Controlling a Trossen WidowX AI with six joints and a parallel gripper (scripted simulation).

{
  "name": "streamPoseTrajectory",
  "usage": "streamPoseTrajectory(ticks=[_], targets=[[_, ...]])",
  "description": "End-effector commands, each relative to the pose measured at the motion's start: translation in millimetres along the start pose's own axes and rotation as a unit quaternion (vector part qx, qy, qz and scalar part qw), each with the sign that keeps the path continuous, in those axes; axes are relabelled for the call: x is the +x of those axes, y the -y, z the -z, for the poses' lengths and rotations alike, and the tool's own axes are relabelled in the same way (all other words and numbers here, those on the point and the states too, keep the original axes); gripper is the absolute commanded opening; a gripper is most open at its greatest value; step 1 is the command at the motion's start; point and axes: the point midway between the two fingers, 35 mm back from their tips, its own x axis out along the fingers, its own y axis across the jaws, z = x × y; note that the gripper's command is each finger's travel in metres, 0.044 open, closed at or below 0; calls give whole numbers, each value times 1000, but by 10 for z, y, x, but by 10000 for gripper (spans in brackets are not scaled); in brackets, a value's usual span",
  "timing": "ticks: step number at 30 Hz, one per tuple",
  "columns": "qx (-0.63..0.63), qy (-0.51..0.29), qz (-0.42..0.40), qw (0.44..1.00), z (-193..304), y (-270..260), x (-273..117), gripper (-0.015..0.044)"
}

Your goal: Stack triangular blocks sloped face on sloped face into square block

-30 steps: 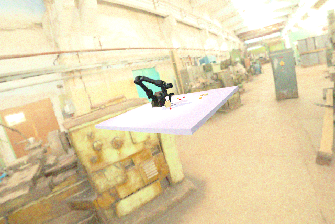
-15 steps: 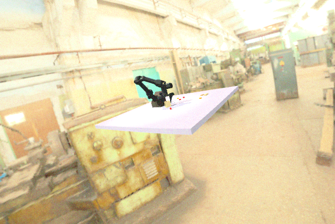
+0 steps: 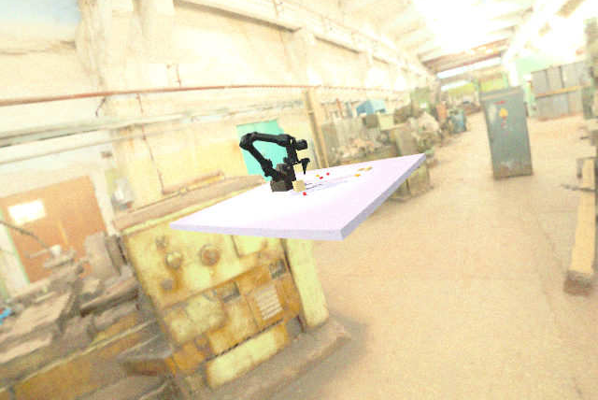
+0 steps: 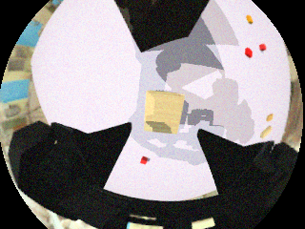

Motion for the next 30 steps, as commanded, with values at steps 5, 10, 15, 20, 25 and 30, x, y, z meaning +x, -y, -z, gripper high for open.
streamPoseTrajectory(ticks=[5,10,15,20,25,30], targets=[[5,-4,3,1000,-17,-37,-619,440],[2,-10,7,1000,-5,-11,-573,440],[2,-10,7,1000,-5,-11,-573,440],[2,-10,7,1000,-5,-11,-573,440],[2,-10,7,1000,-5,-11,-573,440],[2,-10,7,1000,-5,-11,-573,440]])
